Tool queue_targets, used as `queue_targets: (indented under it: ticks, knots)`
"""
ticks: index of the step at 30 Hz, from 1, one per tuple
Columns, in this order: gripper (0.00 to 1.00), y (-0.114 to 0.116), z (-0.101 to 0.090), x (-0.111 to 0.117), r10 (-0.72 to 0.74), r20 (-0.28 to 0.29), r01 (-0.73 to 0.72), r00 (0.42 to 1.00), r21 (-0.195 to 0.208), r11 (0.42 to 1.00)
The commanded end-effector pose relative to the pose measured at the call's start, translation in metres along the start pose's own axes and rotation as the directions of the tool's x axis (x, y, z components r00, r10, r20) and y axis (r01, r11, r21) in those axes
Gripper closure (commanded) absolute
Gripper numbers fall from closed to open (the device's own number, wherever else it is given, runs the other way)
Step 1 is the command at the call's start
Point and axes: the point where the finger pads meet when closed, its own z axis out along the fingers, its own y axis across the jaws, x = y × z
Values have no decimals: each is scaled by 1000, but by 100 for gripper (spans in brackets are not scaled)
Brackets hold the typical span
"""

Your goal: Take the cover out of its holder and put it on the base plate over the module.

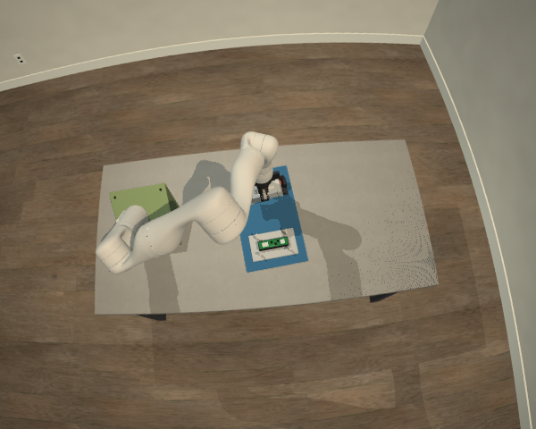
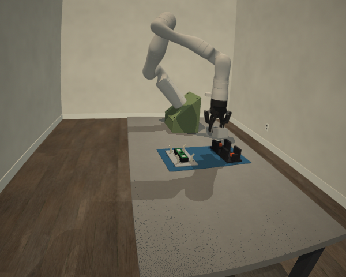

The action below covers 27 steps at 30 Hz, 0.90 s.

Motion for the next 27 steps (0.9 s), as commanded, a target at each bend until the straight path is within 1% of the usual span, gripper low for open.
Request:
queue_targets:
  ticks: [1, 7, 14, 24, 27]
  knots:
    - [100, -18, 2, 0, 9, -1, -9, 1000, 0, 1000]
    - [100, -53, 9, 2, 11, -1, -11, 1000, -1, 1000]
    - [100, -53, 9, 2, 11, -1, -11, 1000, -1, 1000]
    - [100, -111, 22, 4, 11, -1, -11, 1000, -1, 1000]
    - [100, -111, 22, 4, 11, -1, -11, 1000, -1, 1000]
